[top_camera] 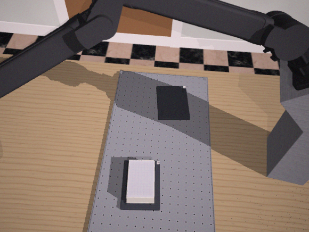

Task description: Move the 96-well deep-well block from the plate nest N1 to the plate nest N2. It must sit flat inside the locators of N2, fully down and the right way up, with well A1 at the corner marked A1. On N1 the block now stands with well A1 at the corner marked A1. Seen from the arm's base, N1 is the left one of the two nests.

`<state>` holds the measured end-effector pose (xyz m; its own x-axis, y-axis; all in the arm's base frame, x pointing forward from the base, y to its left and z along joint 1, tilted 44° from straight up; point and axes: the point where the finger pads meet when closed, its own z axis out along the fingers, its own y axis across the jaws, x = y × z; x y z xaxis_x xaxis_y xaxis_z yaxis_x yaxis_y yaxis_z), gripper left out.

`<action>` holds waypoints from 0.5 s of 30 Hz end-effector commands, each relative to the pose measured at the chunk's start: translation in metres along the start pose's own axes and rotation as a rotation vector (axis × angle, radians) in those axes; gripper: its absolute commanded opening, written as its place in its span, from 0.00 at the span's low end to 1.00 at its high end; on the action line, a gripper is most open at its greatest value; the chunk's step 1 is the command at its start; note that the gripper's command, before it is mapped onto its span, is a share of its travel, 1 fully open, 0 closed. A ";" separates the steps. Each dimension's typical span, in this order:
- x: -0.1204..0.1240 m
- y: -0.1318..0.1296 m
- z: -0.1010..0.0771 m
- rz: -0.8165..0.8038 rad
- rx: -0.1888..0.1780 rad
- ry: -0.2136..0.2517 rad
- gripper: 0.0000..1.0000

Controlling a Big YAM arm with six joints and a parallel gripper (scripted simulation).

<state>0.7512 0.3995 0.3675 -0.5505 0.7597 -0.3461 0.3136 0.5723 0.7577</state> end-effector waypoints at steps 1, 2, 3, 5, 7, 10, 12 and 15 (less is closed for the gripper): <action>0.009 0.023 -0.032 0.050 -0.047 -0.013 1.00; 0.011 0.018 -0.031 0.050 -0.046 -0.013 1.00; 0.011 0.018 -0.031 0.050 -0.046 -0.013 1.00; 0.015 0.008 -0.029 0.073 -0.002 -0.012 1.00; 0.013 0.003 -0.026 0.080 -0.025 -0.023 1.00; 0.023 -0.009 -0.022 0.104 -0.007 -0.026 1.00; 0.027 -0.019 -0.020 0.104 -0.006 -0.026 1.00; 0.033 -0.033 -0.017 0.130 0.013 -0.033 1.00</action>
<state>0.7309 0.3868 0.3043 -0.4952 0.8185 -0.2912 0.4169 0.5180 0.7469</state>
